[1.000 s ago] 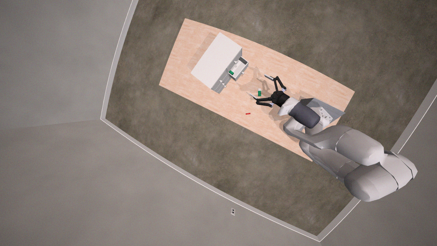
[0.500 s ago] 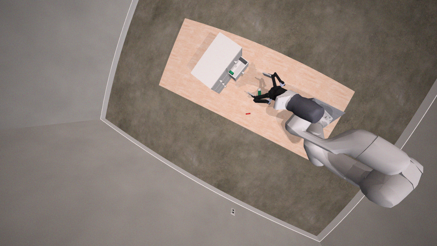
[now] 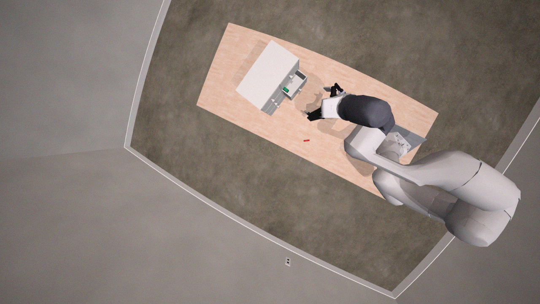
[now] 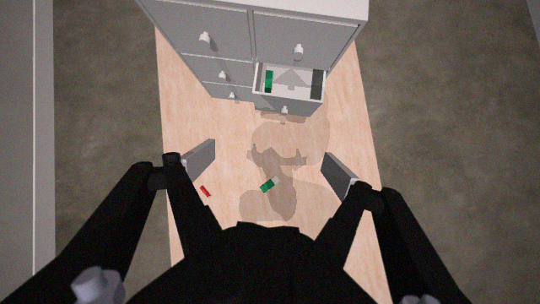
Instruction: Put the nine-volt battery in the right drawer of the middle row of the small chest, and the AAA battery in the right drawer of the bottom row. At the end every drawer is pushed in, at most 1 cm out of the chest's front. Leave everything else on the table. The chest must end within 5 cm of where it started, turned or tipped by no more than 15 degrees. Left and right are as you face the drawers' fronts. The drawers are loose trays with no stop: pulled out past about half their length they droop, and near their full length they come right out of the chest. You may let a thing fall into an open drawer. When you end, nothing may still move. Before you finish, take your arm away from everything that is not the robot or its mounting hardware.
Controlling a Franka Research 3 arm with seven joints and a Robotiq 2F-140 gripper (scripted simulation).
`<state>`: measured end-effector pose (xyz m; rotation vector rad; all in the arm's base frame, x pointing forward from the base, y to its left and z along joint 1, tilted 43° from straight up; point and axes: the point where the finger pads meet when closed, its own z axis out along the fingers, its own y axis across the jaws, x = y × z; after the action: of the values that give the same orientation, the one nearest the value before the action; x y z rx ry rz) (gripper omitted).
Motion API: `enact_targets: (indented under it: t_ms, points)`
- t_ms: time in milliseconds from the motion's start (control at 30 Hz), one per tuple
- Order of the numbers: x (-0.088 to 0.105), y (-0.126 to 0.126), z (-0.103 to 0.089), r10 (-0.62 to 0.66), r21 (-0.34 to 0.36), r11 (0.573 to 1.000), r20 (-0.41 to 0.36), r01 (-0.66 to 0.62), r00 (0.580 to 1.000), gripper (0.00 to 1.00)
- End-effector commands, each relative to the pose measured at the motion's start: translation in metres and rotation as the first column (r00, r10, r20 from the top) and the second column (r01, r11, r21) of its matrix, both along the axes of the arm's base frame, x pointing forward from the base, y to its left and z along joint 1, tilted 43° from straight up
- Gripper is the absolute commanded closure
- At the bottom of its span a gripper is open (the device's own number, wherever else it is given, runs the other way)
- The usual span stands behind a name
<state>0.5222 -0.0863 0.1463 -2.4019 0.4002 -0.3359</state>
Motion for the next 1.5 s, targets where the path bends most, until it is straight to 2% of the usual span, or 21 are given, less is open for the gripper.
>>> enact_targets:
  t_ms: [0,233,500,867,1467]
  points:
    - [-0.0309,0.0171,-0.0103,0.109,0.035,0.994,-0.107,-0.106,0.988,0.0]
    - [-0.0305,0.0139,-0.0069,0.205,0.077,0.978,-0.204,-0.193,0.957,0.0]
    - [-0.0303,0.0118,-0.0046,0.269,0.111,0.962,-0.266,-0.248,0.926,0.0]
    - [-0.0302,0.0109,-0.0036,0.295,0.125,0.955,-0.29,-0.269,0.911,0.0]
    - [-0.0302,0.0109,-0.0035,0.296,0.126,0.954,-0.291,-0.27,0.91,0.0]
